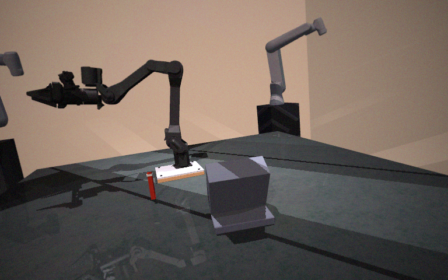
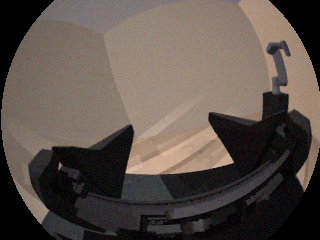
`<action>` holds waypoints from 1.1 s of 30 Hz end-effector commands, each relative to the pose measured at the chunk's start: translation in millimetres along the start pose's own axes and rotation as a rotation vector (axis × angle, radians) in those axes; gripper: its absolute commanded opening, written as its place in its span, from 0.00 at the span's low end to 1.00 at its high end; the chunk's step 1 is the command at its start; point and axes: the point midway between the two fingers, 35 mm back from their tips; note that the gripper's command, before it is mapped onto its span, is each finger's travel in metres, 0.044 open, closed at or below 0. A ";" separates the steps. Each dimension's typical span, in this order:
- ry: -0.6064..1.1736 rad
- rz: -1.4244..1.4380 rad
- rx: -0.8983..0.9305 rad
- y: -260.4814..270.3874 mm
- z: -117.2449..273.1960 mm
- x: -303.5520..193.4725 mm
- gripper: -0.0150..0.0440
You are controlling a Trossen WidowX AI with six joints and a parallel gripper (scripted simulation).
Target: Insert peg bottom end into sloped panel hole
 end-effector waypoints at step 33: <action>0.521 -0.004 0.376 179.8 2.7 -92.5 1.00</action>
Point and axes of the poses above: the point midway between the two fingers, 35 mm back from their tips, its own z axis back along the fingers, its own y axis across the jaws, x = y × z, and after that the axes turned 8 degrees about z, right-handed
